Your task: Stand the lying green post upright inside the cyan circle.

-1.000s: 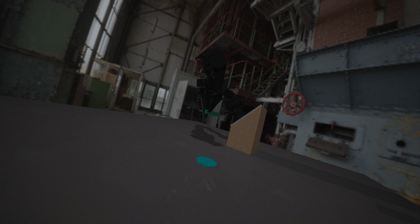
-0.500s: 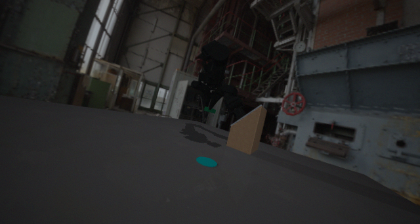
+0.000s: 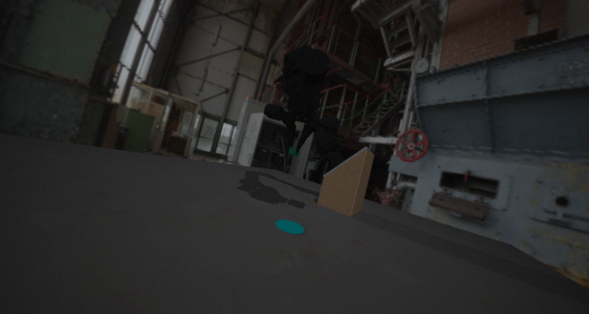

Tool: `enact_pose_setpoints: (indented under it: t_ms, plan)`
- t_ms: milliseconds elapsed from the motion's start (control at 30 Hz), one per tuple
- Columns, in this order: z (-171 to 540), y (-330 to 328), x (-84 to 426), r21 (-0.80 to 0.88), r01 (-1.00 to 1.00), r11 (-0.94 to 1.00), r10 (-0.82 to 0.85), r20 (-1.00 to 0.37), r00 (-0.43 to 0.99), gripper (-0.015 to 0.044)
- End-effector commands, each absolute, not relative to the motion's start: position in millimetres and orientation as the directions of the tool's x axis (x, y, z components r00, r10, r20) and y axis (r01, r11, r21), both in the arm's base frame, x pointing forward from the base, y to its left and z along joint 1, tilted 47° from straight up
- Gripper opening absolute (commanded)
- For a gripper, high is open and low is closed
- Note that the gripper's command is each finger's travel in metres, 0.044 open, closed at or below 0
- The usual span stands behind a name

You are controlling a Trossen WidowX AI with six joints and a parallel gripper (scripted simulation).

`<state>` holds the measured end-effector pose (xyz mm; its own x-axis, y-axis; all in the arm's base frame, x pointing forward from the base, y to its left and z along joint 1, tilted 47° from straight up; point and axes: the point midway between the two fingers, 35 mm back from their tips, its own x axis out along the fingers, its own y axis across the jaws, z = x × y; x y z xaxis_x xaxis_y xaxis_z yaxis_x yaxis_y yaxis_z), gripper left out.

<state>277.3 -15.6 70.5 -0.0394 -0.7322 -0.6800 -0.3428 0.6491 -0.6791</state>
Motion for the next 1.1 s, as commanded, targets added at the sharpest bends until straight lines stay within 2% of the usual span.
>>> enact_pose_setpoints:
  t_ms: [0,667,900,1067]
  plan:
    - [64.1,-9.3,285.4,-0.649,-0.424,0.632,-0.729,-0.683,-0.042,0.0023]
    - [29.8,19.1,327.3,-0.42,-0.795,0.437,-0.729,-0.684,-0.04,0.0023]
    - [16.5,28.5,340.1,-0.317,-0.882,0.349,-0.724,-0.688,-0.039,0.0023]
    - [15.0,29.4,341.2,-0.306,-0.889,0.341,-0.723,-0.69,-0.04,0.0023]
